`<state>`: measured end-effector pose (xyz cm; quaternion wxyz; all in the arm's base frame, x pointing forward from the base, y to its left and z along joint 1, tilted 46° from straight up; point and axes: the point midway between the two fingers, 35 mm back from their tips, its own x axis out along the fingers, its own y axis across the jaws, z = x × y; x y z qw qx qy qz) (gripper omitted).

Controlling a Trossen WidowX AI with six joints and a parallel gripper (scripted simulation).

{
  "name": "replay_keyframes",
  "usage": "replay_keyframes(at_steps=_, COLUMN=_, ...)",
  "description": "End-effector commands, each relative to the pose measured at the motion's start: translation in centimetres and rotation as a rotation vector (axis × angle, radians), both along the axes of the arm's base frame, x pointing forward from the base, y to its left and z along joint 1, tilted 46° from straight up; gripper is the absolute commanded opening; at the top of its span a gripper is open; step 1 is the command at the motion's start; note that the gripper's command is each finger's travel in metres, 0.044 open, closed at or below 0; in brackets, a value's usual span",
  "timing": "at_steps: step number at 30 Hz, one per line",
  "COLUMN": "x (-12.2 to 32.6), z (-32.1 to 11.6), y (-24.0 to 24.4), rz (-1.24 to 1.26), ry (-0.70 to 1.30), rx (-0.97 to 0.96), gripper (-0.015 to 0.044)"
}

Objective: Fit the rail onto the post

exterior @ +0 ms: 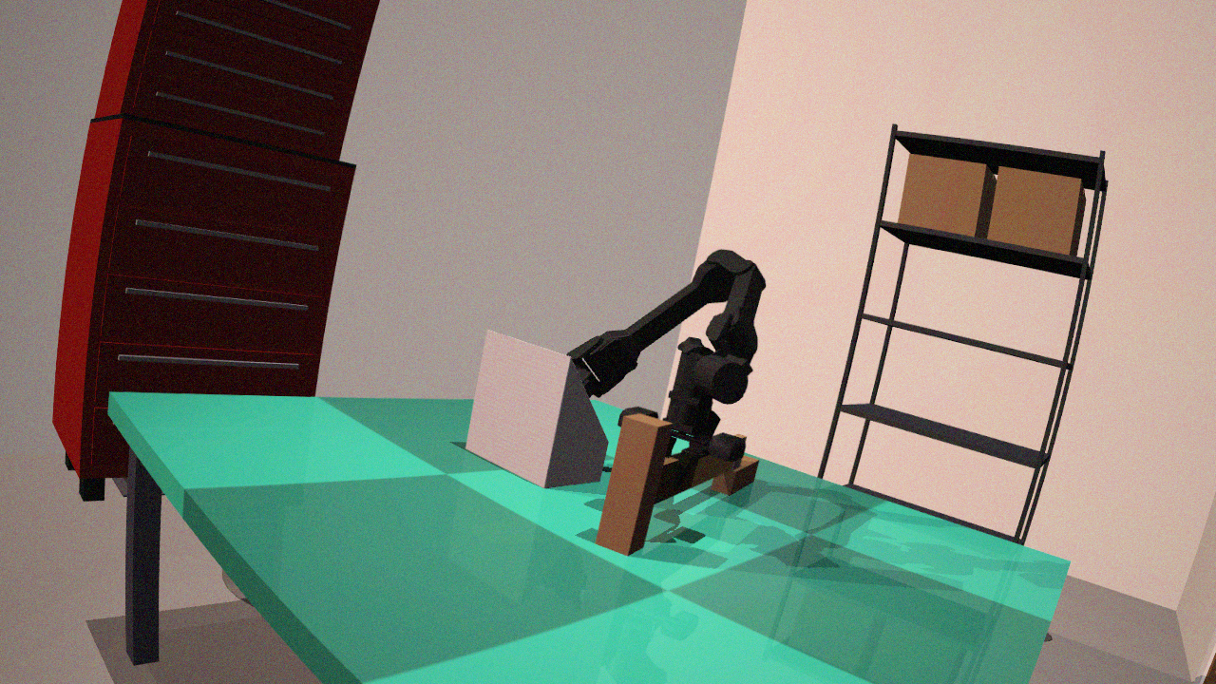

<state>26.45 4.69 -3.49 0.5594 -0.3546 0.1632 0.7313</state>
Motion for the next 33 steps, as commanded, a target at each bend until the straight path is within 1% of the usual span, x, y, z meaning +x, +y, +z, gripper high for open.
replay_keyframes(at_steps=1, x=0.39, z=0.02, y=-0.38, rz=-0.007, ry=-0.01, rx=-0.001, gripper=0.0)
replay_keyframes(at_steps=33, x=0.67, z=-0.56, y=-0.94, rz=-0.007, ry=-0.01, rx=-0.002, gripper=0.0)
